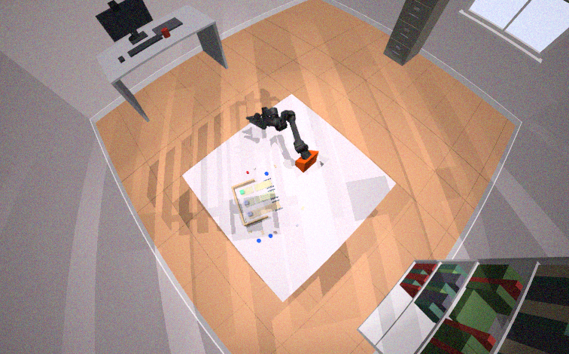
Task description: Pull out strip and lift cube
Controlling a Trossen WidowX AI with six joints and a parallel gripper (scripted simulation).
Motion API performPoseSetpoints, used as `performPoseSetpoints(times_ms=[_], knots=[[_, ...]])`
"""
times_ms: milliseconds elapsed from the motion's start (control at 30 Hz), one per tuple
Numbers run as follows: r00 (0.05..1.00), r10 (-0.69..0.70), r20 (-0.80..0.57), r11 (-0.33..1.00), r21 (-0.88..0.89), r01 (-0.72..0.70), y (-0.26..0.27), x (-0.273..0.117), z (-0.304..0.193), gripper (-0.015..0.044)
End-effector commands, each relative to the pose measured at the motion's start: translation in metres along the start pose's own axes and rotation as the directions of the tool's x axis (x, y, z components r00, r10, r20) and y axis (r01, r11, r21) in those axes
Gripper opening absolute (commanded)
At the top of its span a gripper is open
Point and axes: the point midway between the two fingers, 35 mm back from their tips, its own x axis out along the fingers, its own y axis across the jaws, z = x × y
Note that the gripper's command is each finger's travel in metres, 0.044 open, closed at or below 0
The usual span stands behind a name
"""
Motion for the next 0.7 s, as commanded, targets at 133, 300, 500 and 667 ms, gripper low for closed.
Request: performPoseSetpoints(times_ms=[133,300,500,667], knots=[[0.996,0.032,-0.086,0.999,-0.037,-0.035,0.019,0.0,-0.031,0.04],[0.952,0.08,-0.295,0.987,-0.108,-0.117,0.057,-0.012,-0.108,0.04],[0.838,0.082,-0.539,0.961,-0.181,-0.21,0.084,-0.048,-0.2,0.04],[0.705,0.027,-0.708,0.927,-0.247,-0.283,0.089,-0.092,-0.271,0.04]])
